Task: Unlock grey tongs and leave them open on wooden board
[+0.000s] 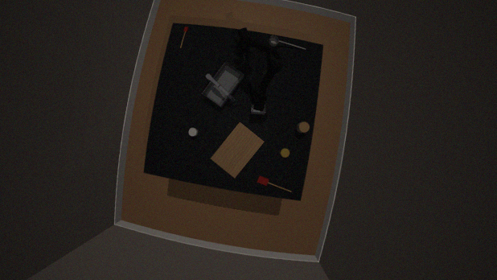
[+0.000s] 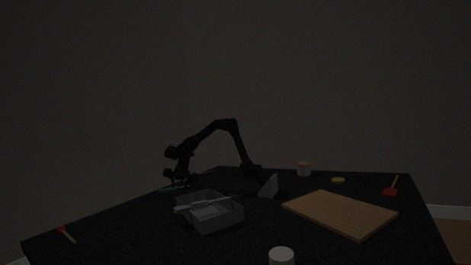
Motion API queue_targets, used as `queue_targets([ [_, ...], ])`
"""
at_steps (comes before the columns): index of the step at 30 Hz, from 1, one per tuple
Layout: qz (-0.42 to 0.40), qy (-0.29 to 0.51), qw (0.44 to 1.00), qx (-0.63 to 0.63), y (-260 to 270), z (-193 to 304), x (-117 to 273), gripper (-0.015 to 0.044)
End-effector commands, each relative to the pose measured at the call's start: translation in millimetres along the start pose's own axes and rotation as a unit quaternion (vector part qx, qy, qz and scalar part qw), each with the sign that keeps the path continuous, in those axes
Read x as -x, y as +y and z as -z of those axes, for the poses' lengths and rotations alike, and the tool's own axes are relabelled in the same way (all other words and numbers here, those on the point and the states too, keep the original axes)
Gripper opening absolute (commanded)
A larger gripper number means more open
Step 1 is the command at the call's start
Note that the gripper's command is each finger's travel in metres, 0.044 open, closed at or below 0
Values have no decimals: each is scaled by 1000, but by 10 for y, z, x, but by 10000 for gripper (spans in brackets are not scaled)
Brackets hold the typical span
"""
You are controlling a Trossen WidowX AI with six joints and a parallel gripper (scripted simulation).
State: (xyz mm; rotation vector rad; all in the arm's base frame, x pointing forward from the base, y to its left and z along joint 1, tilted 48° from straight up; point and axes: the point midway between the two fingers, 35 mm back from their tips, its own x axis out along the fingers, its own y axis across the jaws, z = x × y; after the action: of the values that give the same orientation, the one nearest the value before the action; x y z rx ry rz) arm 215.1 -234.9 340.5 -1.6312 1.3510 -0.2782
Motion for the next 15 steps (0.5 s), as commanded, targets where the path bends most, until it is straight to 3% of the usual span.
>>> queue_targets([
  [1,31,-85,992,91,-65,-546,188,260],
  [9,92,-202,958,182,-154,-1295,579,260],
  [15,100,-226,953,175,-139,-1414,679,260],
])
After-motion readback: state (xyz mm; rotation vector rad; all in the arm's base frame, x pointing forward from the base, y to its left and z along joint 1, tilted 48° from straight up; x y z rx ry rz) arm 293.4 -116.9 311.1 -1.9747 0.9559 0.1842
